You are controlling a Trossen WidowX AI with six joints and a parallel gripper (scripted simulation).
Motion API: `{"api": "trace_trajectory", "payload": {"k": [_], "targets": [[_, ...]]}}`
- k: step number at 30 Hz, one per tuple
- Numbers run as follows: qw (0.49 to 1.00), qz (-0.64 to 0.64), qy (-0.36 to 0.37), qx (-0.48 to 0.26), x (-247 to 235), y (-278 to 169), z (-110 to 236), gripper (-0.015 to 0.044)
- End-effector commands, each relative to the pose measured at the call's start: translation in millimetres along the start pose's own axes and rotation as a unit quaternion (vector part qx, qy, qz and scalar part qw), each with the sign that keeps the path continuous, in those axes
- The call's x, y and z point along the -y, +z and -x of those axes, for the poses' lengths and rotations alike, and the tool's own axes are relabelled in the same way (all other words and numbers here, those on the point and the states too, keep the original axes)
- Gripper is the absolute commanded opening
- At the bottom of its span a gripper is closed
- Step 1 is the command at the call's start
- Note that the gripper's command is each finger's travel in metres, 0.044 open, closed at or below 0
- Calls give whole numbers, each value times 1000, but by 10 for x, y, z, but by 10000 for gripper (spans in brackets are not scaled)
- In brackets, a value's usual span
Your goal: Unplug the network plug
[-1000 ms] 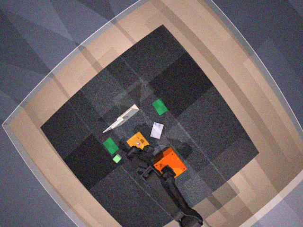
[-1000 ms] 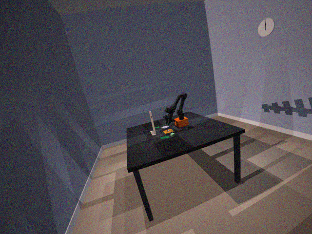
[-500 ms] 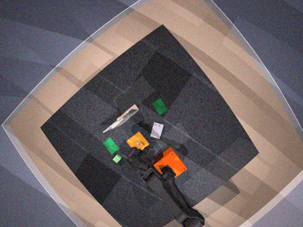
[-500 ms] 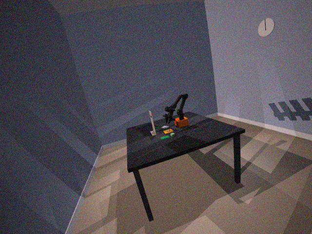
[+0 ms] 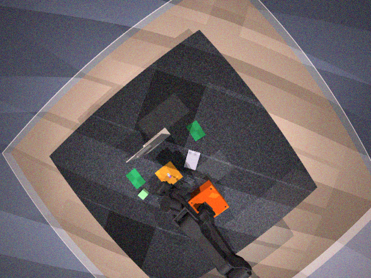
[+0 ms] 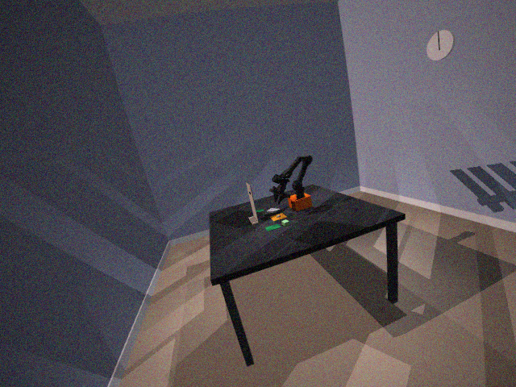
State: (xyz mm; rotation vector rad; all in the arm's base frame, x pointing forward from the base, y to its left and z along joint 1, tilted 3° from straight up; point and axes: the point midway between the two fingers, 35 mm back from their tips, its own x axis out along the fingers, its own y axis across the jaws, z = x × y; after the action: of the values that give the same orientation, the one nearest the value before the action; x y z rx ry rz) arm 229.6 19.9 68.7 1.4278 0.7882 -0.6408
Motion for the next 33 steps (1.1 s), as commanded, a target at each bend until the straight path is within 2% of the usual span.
{"api": "trace_trajectory", "payload": {"k": [1,30,33], "targets": [[1000,1,6,-1,-108,-2,83,156],[1000,3,11,-3,-578,-9,872,156],[1000,3,11,-3,-578,-9,872,235]]}}
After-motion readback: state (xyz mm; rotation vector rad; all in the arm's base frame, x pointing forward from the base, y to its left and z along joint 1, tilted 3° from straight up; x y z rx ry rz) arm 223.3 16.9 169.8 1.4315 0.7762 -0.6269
